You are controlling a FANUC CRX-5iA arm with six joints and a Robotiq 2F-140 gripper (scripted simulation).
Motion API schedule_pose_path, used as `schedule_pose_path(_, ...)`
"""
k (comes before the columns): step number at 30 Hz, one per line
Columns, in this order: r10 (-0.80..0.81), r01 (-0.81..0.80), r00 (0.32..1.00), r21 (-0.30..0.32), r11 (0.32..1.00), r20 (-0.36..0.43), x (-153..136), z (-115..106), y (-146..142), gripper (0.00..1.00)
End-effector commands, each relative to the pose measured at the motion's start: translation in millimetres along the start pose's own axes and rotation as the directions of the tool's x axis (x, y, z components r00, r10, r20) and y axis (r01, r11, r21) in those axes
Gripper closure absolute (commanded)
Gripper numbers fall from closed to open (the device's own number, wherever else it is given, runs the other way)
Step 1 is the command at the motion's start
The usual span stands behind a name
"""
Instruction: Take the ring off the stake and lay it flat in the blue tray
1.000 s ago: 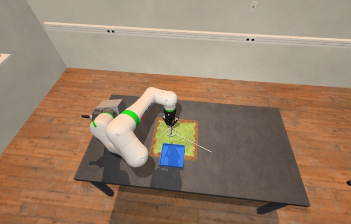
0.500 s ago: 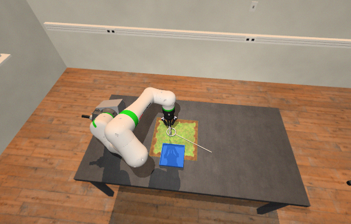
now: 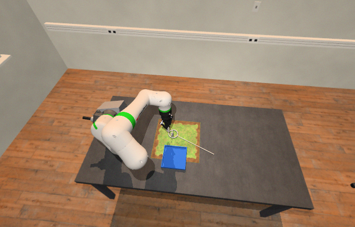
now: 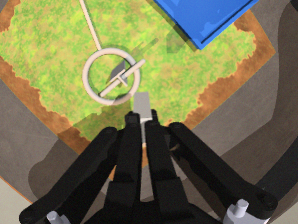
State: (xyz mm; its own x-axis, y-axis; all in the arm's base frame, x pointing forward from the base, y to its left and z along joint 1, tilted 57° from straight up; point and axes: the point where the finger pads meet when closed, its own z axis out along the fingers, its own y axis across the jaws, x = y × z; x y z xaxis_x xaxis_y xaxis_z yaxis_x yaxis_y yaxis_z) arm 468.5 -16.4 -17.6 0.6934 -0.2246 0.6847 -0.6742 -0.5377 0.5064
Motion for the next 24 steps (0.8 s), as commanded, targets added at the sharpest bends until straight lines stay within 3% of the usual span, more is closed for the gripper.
schedule_pose_path(1,-0.275,0.275,0.961,0.007,0.961,0.010,-7.8,-1.1,8.4,0.90)
schedule_pose_path(5,-0.449,0.449,0.893,0.009,0.893,0.004,-10.2,-0.9,11.2,0.90)
schedule_pose_path(7,-0.449,0.449,0.893,0.009,0.893,0.004,-10.2,-0.9,11.2,0.90)
schedule_pose_path(8,-0.567,0.567,0.824,0.010,0.824,0.002,-10.5,-0.9,11.5,0.90)
schedule_pose_path(13,-0.727,0.727,0.687,0.014,0.687,0.001,-10.7,-0.9,11.8,0.90)
schedule_pose_path(20,-0.901,0.900,0.434,0.033,0.434,0.021,-10.7,-0.9,11.8,0.90)
schedule_pose_path(24,-0.902,0.902,0.431,0.034,0.431,0.022,-10.7,-0.9,11.8,0.90)
